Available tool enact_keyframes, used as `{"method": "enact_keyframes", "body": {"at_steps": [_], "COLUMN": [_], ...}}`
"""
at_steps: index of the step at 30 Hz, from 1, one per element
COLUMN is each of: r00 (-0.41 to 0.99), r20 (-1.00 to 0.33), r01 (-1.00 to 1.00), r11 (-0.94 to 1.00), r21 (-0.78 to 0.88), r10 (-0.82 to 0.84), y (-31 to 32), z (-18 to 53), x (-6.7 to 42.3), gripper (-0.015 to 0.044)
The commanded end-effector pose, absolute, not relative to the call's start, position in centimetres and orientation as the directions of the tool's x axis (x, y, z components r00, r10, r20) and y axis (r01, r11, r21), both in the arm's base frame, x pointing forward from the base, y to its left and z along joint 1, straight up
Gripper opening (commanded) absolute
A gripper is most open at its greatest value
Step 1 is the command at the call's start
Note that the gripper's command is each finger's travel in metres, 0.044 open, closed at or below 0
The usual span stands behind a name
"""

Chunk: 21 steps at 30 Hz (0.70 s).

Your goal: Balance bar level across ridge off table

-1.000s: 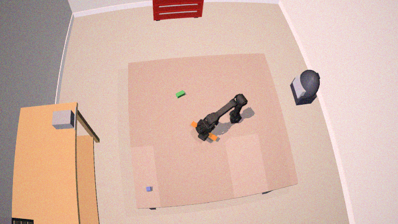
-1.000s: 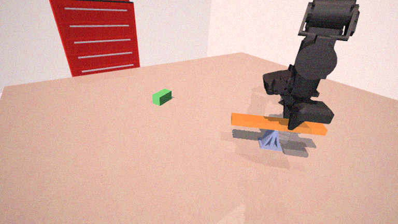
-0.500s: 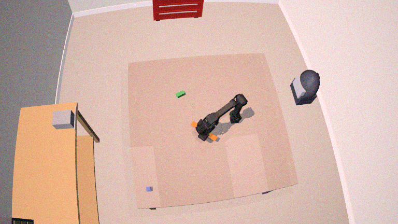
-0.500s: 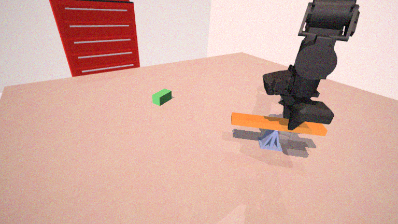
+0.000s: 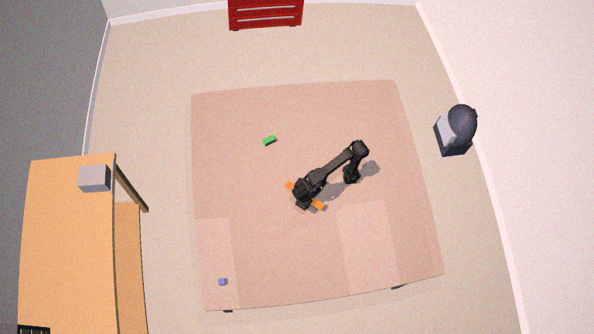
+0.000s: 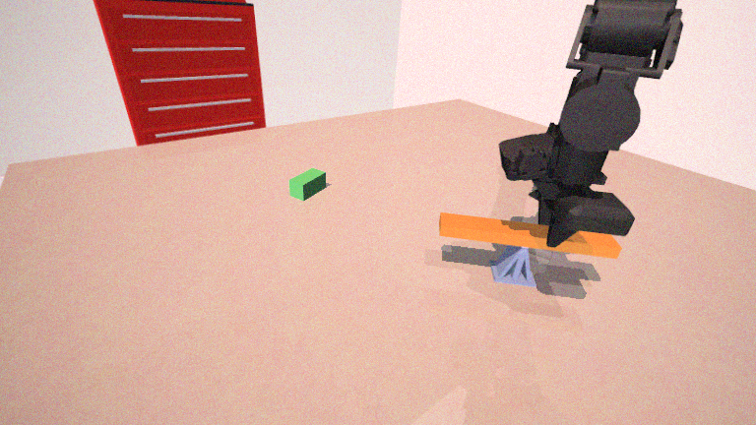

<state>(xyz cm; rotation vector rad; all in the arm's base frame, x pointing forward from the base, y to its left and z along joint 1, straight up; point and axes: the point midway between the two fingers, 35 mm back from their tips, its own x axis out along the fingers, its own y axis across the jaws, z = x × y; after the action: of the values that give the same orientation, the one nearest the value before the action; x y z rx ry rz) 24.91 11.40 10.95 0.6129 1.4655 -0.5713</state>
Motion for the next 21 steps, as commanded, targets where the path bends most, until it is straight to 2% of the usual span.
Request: {"method": "enact_keyframes", "body": {"at_steps": [1,18,21], "r00": [0.030,0.030,0.030], "r20": [-0.999,-0.999,-0.999], "r01": [0.688,0.688,0.688], "r11": [0.725,0.725,0.725], "r21": [0.032,0.032,0.032], "r10": [0.016,0.016,0.016], "y": [11.40,11.40,11.40], "z": [10.95,10.95,10.95], "x": [24.91,24.91,24.91], "gripper": [0.0000,0.0000,0.0079]}}
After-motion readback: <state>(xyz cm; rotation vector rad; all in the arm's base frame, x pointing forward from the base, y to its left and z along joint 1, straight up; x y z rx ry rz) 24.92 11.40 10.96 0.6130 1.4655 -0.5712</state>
